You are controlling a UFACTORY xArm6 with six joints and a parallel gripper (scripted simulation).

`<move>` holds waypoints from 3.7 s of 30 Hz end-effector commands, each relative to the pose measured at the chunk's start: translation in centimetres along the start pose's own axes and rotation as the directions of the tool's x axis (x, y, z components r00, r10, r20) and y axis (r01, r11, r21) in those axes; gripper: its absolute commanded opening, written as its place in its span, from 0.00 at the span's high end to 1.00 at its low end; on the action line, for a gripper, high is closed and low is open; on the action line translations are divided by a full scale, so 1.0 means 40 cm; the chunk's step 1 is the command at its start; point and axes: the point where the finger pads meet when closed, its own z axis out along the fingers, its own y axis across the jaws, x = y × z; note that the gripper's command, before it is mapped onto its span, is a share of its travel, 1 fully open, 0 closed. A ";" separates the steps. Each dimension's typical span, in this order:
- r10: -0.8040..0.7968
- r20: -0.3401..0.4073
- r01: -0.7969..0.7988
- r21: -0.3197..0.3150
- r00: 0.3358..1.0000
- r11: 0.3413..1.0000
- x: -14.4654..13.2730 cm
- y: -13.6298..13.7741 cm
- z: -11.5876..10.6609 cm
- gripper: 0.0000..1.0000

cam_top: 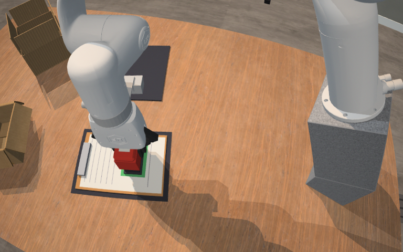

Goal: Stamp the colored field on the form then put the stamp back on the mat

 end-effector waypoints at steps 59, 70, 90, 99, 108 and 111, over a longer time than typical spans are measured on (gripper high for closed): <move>-0.071 0.007 0.071 -0.002 0.997 0.997 0.709 -0.084 -0.094 0.68; -0.073 0.000 0.073 0.003 0.997 0.997 0.735 -0.079 -0.097 0.68; -0.073 0.000 0.073 0.003 0.997 0.997 0.738 -0.080 -0.048 0.68; -0.073 0.000 0.073 0.003 0.997 0.997 0.740 -0.080 -0.011 0.68; -0.073 0.000 0.073 0.003 0.997 0.997 0.741 -0.080 0.002 0.68; -0.073 0.000 0.073 0.003 0.997 0.997 0.741 -0.080 0.002 0.68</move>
